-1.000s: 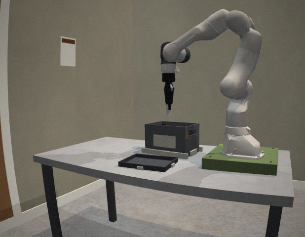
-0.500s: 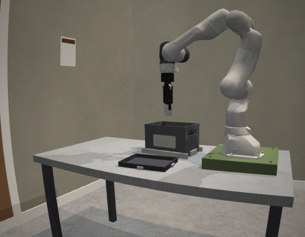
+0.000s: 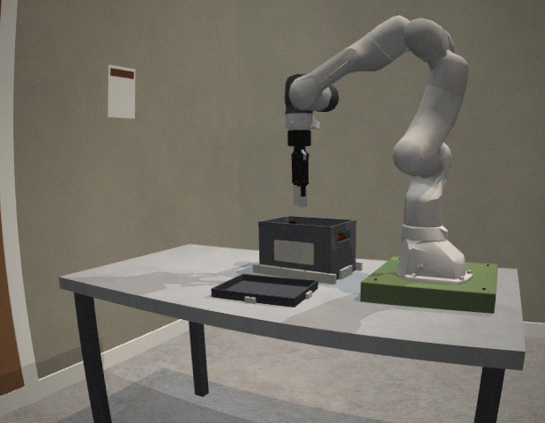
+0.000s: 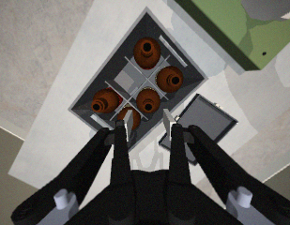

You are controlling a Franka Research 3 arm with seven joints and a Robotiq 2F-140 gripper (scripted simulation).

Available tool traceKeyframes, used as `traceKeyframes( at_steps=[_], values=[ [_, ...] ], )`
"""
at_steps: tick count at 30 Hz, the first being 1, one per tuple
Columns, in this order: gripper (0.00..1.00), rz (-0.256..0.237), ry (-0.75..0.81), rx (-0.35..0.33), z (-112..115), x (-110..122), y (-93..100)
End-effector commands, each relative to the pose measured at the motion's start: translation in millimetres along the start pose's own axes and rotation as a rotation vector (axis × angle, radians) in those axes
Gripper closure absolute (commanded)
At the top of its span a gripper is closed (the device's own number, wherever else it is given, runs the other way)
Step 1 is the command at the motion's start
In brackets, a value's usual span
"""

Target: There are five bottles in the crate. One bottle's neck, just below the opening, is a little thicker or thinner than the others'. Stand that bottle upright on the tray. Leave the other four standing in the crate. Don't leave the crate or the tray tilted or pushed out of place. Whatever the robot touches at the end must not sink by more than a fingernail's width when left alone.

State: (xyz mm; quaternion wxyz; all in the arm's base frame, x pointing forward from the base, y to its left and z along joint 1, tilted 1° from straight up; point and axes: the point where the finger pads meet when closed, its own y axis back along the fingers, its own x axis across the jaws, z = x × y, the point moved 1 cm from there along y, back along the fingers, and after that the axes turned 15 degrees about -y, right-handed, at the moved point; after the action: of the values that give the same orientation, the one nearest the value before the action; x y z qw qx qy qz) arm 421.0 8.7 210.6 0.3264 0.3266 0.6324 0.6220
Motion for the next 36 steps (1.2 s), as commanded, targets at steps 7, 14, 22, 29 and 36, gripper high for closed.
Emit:
traceKeyframes(
  at_steps=[7,14,22,29,36],
  values=[
    [0.56,0.003,-0.010,0.002,-0.9,1.6,-0.7],
    [0.56,0.003,-0.010,0.002,-0.9,1.6,-1.0],
    [0.56,0.003,-0.010,0.002,-0.9,1.6,-3.2],
    [0.56,0.003,-0.010,0.002,-0.8,1.6,-8.9],
    [0.56,0.003,-0.010,0.002,-0.8,1.6,-14.8]
  ],
)
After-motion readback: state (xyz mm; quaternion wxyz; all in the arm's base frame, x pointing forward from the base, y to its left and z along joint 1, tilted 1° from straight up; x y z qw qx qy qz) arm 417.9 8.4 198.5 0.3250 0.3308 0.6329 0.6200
